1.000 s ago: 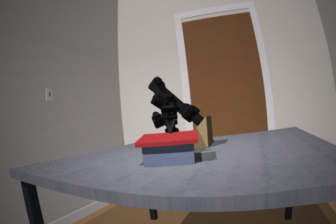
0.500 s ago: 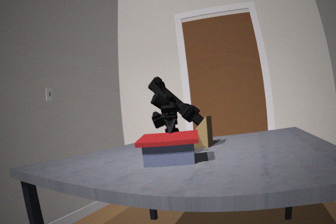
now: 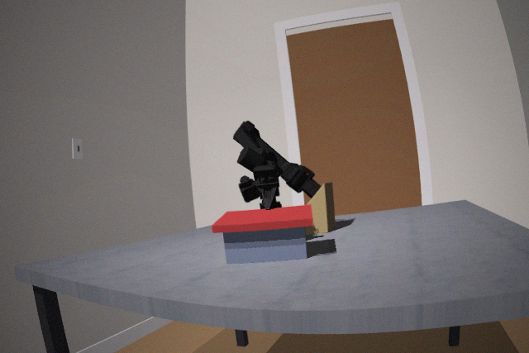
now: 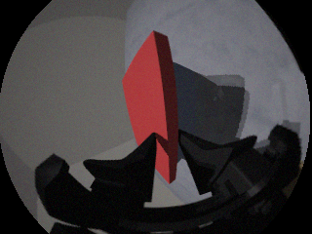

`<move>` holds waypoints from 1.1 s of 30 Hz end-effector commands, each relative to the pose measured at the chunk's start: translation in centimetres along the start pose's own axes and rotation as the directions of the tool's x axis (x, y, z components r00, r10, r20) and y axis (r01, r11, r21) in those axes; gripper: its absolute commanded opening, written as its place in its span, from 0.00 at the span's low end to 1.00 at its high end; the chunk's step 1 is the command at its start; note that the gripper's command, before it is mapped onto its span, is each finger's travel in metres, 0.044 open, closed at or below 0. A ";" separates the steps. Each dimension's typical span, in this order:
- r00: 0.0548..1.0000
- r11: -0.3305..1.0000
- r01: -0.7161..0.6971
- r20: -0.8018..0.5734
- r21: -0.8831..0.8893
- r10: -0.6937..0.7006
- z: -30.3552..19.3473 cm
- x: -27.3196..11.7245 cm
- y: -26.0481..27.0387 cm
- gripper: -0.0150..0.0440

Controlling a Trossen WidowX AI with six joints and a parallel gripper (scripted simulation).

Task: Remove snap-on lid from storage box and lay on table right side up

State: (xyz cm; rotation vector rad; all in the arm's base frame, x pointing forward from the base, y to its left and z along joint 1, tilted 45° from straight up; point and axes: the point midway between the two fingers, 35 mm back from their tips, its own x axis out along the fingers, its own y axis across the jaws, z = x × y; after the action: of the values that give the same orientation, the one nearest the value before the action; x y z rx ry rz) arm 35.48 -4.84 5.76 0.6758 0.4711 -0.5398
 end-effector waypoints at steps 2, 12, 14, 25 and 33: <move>1.000 1.000 0.001 0.001 0.001 -0.001 0.0 0.0 0.0 0.25; 1.000 1.000 0.001 0.001 0.001 -0.001 0.0 0.1 0.1 0.25; 1.000 1.000 0.001 0.001 0.001 -0.001 0.0 0.1 0.1 0.25; 1.000 1.000 0.001 0.001 0.001 -0.001 0.0 0.2 0.1 0.25; 1.000 1.000 0.000 0.001 0.001 0.000 0.0 -0.4 0.9 0.25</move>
State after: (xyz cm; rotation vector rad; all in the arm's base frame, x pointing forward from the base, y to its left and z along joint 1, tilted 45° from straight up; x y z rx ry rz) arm 35.71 -4.46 6.07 0.6754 0.4716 -0.5385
